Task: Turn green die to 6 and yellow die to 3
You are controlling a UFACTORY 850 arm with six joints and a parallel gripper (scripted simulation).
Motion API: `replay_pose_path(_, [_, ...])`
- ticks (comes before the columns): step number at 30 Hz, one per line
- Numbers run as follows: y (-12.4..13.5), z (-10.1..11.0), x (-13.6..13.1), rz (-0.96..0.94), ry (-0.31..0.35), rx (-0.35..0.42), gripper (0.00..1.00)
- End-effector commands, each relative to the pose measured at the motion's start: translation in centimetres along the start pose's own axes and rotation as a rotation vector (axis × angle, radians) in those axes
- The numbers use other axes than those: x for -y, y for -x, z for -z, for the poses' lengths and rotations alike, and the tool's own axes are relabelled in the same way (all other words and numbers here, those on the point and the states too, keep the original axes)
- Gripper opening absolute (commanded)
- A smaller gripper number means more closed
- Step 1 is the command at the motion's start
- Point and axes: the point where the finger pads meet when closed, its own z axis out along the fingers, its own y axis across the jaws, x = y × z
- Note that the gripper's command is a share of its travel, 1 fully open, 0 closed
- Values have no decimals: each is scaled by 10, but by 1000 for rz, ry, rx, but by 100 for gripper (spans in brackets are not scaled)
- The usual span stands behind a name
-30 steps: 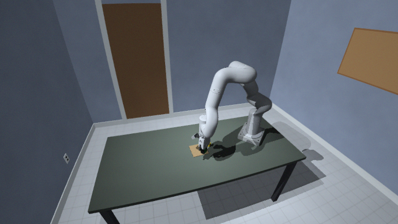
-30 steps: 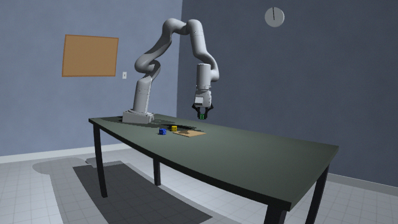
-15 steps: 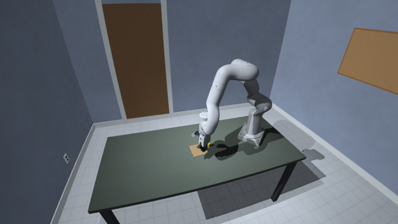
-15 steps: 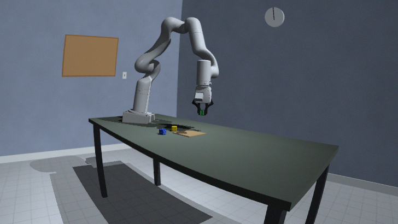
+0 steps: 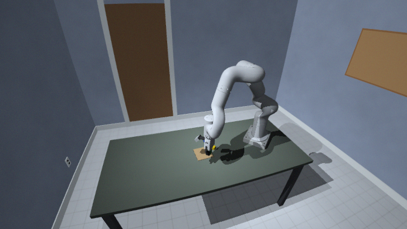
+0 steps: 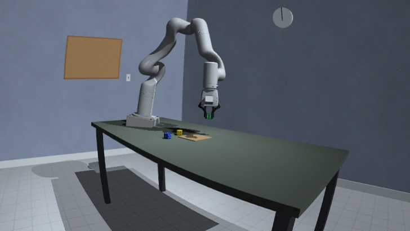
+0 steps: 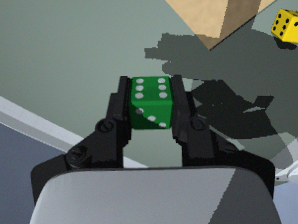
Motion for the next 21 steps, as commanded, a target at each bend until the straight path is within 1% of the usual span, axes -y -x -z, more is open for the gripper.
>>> replay_pose_path(1, [1, 0, 2, 155, -8, 4, 27])
replay_pose_path(6, [3, -1, 4, 333, -9, 4, 27])
replay_pose_path(7, [3, -1, 4, 334, -9, 4, 27])
replay_pose_path(8, [3, -1, 5, 399, -9, 3, 27])
replay_pose_path(9, [3, -1, 5, 401, -9, 3, 27])
replay_pose_path(10, [4, -2, 5, 458, -9, 3, 27])
replay_pose_path(13, [4, -2, 6, 472, -9, 3, 27])
replay_pose_path(15, [5, -2, 7, 592, -9, 2, 27])
replay_pose_path(17, [6, -2, 7, 622, -9, 2, 27])
replay_pose_path(21, [7, -3, 9, 769, -9, 2, 27])
